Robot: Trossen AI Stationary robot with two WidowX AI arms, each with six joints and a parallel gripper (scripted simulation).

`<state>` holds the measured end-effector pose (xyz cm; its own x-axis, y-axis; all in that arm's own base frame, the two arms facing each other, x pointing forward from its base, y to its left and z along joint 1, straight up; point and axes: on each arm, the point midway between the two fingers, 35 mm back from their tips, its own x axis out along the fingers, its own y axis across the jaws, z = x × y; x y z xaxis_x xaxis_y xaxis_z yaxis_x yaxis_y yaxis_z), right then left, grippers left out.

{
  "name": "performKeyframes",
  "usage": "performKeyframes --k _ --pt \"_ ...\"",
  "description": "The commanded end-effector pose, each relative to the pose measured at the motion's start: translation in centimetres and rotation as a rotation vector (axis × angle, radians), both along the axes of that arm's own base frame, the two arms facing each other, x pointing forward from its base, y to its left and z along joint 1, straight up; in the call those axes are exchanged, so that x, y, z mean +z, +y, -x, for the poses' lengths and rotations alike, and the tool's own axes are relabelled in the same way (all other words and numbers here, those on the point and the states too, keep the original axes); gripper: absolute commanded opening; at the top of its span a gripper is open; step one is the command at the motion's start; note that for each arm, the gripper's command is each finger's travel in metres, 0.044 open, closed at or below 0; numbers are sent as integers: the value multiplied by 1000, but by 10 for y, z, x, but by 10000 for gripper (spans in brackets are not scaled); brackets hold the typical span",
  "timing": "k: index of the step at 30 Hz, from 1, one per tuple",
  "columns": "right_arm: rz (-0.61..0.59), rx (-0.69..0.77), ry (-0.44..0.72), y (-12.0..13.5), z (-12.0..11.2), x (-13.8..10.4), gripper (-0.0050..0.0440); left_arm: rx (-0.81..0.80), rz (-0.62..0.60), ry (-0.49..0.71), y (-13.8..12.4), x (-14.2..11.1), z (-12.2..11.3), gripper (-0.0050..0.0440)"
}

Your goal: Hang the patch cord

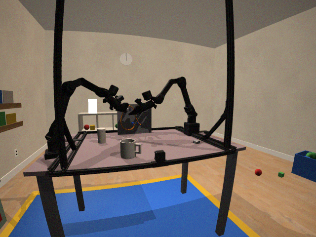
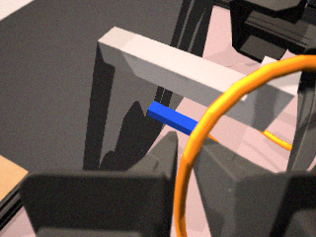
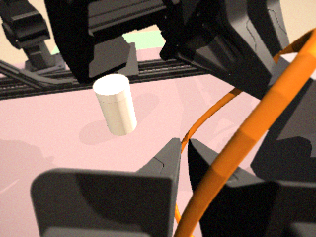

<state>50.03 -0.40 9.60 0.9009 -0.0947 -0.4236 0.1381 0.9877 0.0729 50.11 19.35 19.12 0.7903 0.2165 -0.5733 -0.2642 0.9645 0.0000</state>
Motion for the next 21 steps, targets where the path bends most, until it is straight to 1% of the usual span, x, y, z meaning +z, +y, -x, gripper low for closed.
performKeyframes --k 1,21 --pt "-7 -13 -43 2 -5 27 25 0 -11 -25 0 13 0 40" --pt "-16 -73 -5 2 -5 43 25 0 -11 -25 0 13 0 40"
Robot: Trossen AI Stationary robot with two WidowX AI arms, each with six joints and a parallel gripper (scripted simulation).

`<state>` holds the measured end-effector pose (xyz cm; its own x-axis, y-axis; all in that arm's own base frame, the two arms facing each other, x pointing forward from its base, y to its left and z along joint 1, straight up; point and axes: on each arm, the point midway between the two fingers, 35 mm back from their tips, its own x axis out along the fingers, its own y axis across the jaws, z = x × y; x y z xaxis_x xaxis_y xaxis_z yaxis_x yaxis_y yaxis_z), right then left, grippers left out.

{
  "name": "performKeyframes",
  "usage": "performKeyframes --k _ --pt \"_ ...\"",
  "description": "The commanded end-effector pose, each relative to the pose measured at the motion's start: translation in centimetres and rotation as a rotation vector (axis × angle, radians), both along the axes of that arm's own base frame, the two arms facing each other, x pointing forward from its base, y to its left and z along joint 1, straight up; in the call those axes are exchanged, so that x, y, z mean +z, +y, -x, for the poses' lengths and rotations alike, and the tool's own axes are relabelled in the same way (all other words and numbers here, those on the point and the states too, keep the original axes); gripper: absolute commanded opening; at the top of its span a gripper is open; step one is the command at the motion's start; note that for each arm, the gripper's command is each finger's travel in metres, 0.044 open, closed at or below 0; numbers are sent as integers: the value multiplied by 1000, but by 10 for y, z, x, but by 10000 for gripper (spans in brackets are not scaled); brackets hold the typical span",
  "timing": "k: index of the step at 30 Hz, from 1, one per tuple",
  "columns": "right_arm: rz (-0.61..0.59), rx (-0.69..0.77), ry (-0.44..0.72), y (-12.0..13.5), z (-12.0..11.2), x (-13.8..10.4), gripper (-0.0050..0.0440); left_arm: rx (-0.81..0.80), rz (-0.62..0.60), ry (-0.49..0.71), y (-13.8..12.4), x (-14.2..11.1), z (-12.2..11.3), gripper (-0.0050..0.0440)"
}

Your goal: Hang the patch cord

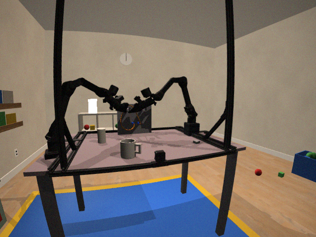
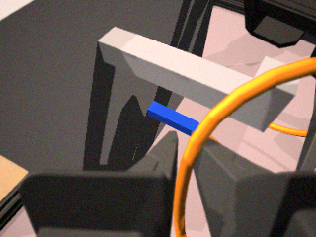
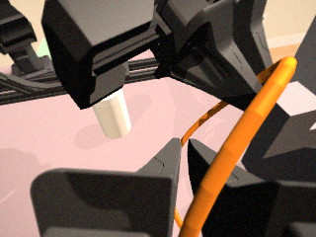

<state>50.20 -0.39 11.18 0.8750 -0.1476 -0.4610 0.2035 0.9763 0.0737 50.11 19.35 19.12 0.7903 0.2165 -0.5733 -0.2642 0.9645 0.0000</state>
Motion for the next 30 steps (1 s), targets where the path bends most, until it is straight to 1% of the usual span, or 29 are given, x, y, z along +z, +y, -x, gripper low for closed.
performKeyframes --k 1,30 --pt "-7 -13 -45 2 -3 28 25 0 -11 -25 0 13 0 40" --pt "-12 -90 -1 2 1 51 25 0 -11 -25 0 13 0 40"
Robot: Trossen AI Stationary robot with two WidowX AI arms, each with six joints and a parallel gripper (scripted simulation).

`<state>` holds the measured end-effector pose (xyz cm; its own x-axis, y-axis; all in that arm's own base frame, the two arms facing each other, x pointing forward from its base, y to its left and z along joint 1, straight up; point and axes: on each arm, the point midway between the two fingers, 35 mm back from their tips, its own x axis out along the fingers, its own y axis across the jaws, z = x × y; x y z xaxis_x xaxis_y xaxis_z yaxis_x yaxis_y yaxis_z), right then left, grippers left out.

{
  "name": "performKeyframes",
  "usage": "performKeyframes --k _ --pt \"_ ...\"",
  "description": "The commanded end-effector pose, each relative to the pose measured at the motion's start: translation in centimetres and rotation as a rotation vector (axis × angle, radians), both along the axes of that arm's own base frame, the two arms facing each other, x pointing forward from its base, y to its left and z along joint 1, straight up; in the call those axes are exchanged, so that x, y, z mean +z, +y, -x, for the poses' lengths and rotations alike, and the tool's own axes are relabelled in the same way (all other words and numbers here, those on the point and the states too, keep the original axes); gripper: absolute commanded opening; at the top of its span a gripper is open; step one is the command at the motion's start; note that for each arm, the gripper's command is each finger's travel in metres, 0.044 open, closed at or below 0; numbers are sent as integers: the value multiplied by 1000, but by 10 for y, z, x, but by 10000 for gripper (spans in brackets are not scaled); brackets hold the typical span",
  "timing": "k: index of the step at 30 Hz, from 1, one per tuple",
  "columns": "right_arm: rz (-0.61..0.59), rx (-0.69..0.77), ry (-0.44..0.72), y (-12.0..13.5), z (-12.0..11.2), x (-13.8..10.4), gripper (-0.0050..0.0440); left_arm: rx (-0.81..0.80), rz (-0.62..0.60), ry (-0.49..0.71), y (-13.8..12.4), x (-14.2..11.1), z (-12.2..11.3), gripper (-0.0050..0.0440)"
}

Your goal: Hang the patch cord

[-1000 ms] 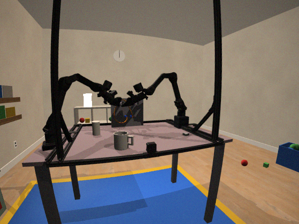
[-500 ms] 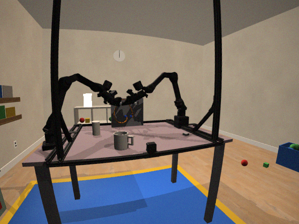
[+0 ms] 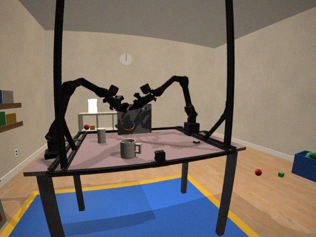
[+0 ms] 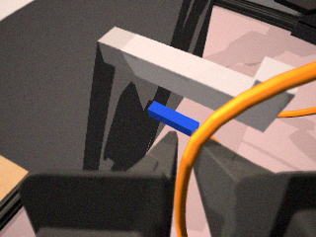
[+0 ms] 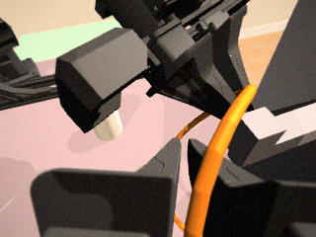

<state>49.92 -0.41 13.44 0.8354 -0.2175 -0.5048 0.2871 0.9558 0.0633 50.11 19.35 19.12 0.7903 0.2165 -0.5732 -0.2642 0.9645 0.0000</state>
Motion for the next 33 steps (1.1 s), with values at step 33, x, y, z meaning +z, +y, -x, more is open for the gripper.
performKeyframes --k 33 --pt "3 -76 0 3 9 45 25 0 -11 -25 0 13 0 40"
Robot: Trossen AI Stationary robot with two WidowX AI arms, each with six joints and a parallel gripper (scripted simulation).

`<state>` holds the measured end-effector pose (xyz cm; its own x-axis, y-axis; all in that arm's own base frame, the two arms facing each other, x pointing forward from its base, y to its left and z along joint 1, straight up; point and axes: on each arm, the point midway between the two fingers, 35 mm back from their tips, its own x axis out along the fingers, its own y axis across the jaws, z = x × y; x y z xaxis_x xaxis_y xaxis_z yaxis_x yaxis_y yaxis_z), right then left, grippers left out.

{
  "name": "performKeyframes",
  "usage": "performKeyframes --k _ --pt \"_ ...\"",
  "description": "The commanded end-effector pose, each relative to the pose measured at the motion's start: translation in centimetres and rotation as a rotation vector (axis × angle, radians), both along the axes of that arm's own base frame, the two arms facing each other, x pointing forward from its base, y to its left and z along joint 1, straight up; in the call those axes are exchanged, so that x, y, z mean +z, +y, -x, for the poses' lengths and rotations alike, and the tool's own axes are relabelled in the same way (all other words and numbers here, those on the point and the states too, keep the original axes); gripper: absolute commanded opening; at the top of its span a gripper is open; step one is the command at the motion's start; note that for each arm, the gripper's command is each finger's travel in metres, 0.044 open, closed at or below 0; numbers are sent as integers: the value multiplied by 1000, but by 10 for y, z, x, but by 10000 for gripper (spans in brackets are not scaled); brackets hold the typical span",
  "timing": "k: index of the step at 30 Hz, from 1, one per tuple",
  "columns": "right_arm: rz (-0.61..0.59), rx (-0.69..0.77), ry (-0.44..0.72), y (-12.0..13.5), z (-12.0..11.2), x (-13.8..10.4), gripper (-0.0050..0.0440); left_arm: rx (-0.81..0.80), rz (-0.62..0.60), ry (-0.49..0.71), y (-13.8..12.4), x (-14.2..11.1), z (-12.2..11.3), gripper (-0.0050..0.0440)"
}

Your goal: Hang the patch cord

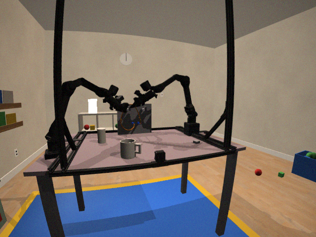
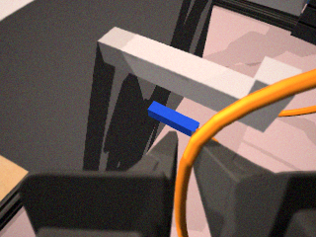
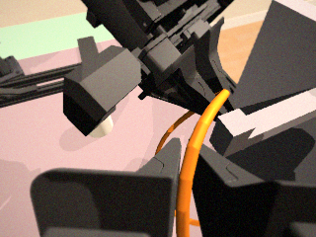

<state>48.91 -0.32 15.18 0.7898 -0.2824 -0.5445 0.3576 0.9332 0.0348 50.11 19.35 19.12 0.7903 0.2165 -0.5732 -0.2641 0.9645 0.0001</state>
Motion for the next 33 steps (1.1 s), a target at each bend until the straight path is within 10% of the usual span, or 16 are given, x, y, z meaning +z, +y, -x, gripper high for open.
performKeyframes --k 1,33 --pt "-7 -6 -52 2 0 28 25 0 -11 -25 0 13 0 40" --pt "4 -43 -22 3 8 36 25 0 -11 -25 0 13 0 40"
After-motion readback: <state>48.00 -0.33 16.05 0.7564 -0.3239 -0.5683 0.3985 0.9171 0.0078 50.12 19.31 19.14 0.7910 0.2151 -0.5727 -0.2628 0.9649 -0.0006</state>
